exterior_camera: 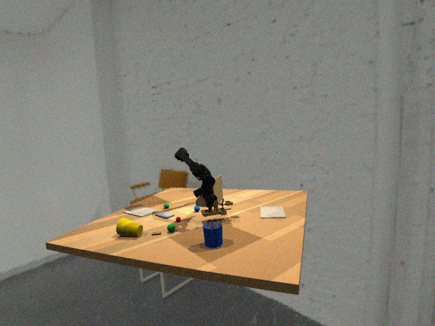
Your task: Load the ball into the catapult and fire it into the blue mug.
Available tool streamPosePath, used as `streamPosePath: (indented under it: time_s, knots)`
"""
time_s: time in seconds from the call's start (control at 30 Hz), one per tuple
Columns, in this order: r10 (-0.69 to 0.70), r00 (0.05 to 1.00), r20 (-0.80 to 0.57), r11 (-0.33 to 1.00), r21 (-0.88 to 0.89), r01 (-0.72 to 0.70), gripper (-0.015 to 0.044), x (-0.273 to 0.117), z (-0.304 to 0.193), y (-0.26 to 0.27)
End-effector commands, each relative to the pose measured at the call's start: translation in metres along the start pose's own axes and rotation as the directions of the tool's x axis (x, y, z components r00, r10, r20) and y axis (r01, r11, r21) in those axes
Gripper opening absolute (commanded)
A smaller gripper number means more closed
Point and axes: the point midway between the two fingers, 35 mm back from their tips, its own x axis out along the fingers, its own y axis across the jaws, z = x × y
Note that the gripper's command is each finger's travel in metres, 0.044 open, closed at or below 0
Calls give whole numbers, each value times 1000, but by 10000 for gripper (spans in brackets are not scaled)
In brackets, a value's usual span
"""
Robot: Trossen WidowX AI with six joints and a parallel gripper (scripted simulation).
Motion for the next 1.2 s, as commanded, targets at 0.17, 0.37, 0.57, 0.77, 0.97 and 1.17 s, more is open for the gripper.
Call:
streamPosePath:
  time_s: [0.17, 0.37, 0.57, 0.77, 0.97, 1.17]
  knots:
    - [9, 1000, -1, 948, -319, -9, 0, -2, 2, 12]
    - [9, 1000, -1, 903, -430, -9, 0, -2, 1, 22]
    - [9, 1000, -1, 903, -430, -9, 0, -2, 0, 24]
    - [10, 1000, -1, 903, -430, -9, 0, 5, 1, 25]
    - [10, 1000, -1, 903, -430, -9, 0, 15, 1, 26]
    - [10, 1000, -1, 903, -430, -9, 0, 25, 1, 26]
